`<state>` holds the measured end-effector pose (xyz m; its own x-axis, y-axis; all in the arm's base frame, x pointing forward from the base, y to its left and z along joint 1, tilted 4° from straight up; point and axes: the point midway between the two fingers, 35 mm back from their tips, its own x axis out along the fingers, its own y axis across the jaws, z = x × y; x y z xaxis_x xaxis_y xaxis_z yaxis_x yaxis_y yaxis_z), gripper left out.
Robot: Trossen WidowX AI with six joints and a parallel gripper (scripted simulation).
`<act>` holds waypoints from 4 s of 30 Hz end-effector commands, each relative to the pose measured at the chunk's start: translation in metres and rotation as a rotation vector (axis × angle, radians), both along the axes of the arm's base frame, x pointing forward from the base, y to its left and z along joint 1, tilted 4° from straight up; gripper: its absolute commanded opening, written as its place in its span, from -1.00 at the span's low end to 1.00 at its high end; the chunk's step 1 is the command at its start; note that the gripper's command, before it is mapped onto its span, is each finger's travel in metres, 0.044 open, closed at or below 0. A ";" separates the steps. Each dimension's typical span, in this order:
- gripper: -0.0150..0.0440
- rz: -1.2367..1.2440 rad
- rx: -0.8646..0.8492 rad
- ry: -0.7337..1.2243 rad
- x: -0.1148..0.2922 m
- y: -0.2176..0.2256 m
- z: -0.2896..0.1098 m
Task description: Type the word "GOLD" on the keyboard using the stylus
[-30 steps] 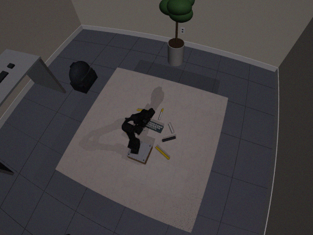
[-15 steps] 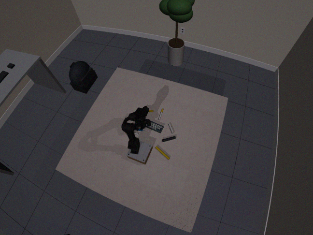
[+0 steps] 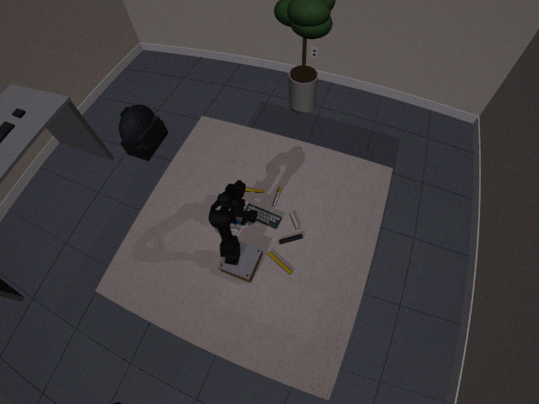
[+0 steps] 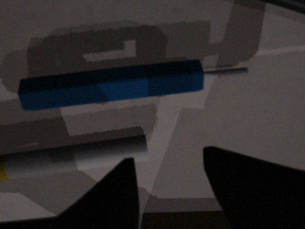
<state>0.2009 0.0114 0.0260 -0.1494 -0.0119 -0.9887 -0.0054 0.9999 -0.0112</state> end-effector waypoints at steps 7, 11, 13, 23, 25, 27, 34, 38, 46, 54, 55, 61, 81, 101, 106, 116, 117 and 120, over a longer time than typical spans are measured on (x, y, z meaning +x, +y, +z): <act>0.02 -0.841 -0.409 -0.233 0.005 0.009 0.007; 0.02 -0.994 -0.449 -0.320 0.007 0.012 0.009; 0.02 -1.077 -0.461 -0.362 0.008 0.013 0.010; 0.02 -1.491 -0.460 -0.588 0.013 0.020 0.017; 0.02 -1.534 -0.455 -0.608 0.013 0.021 0.018; 0.02 -1.541 -0.454 -0.611 0.013 0.021 0.018; 0.02 -1.541 -0.454 -0.611 0.013 0.021 0.018; 0.02 -1.541 -0.454 -0.611 0.013 0.021 0.018; 0.02 -1.541 -0.454 -0.611 0.014 0.021 0.016; 0.02 -1.541 -0.454 -0.611 0.014 0.021 0.009; 0.02 -1.541 -0.454 -0.611 0.013 0.021 0.008; 0.02 -1.541 -0.454 -0.611 0.013 0.021 0.004; 0.02 -1.541 -0.454 -0.611 0.015 0.021 -0.011; 0.02 -1.541 -0.454 -0.611 0.017 0.021 -0.026; 0.02 -1.541 -0.454 -0.611 0.018 0.021 -0.030; 0.02 -1.541 -0.454 -0.611 0.018 0.021 -0.037; 0.02 -1.541 -0.454 -0.611 0.018 0.021 -0.038; 0.02 -1.541 -0.454 -0.611 0.018 0.021 -0.040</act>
<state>0.2198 0.0335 -0.0110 0.0796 -0.4978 -0.8636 0.9952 -0.0092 0.0971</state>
